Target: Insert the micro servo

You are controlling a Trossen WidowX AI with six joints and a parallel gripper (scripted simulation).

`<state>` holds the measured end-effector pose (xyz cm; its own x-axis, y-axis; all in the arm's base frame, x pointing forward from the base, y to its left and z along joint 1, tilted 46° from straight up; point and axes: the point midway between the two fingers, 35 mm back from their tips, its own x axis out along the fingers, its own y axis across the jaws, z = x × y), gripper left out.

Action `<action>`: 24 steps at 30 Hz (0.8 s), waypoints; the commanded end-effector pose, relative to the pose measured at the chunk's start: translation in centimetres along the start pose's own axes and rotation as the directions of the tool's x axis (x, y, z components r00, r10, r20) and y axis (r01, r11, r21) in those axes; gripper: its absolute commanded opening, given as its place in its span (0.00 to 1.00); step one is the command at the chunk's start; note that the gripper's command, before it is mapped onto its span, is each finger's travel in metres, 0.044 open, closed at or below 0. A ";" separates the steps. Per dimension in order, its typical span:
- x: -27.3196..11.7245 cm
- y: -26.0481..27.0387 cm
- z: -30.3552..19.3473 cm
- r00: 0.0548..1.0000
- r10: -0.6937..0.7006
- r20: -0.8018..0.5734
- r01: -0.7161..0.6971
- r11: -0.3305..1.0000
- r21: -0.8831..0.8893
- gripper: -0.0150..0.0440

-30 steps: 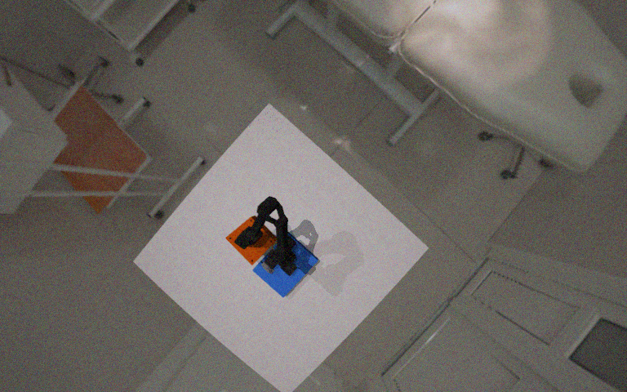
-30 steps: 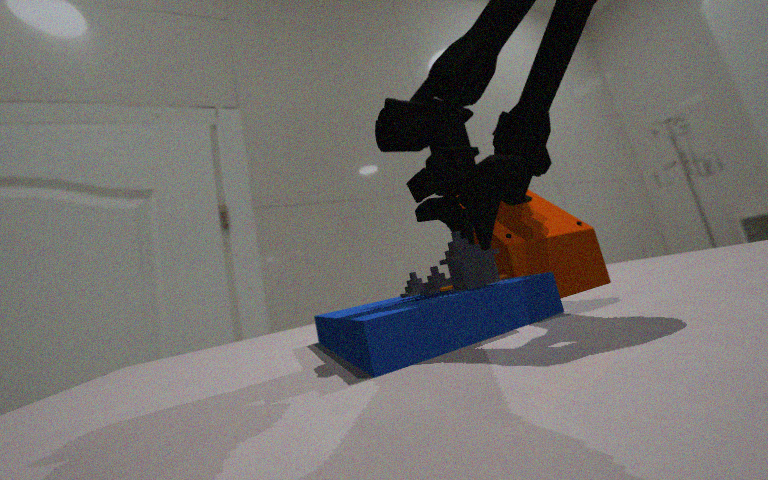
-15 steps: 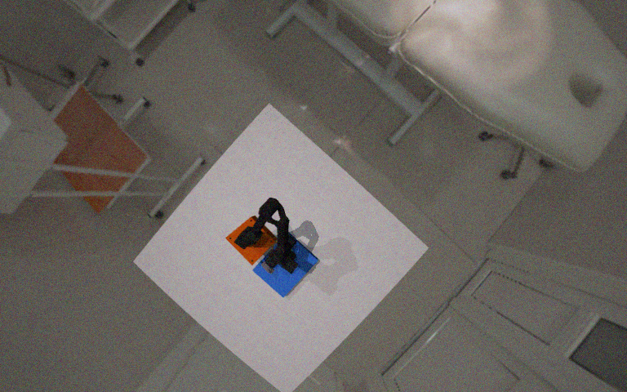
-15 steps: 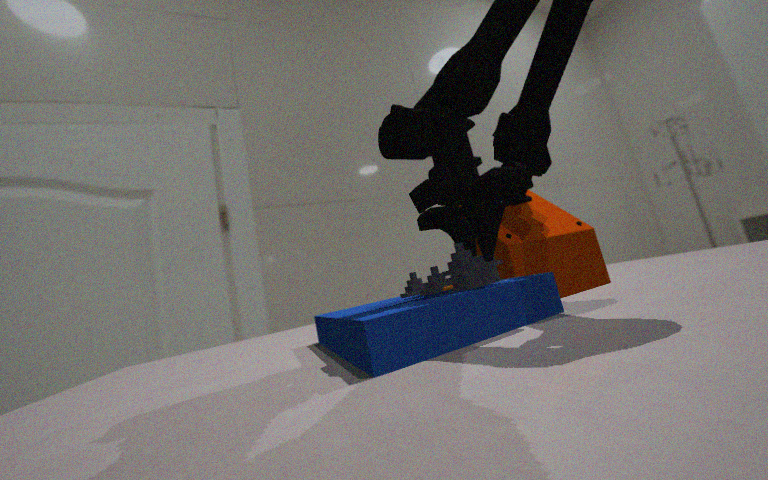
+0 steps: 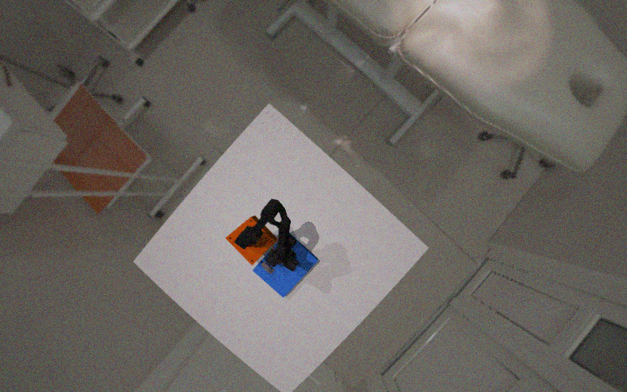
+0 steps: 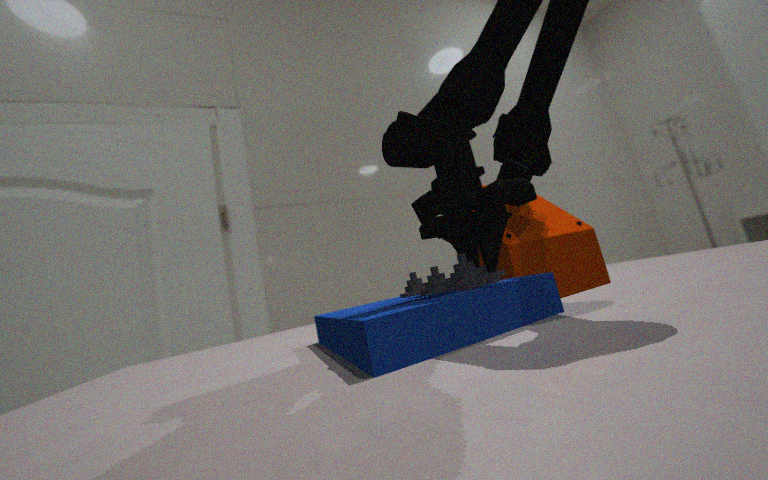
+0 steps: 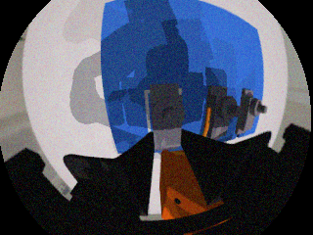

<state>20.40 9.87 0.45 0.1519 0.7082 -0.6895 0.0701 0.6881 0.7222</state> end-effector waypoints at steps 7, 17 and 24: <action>0.7 0.0 0.0 1.000 0.001 0.003 -0.001 1.000 0.006 0.30; -0.2 -0.1 0.0 1.000 -0.002 0.002 0.002 1.000 0.005 0.57; -2.8 -0.5 -0.5 1.000 -0.001 0.003 0.001 1.000 0.005 0.57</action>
<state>19.53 8.00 1.57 0.1523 0.7034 -0.6943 0.0848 0.6906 0.7182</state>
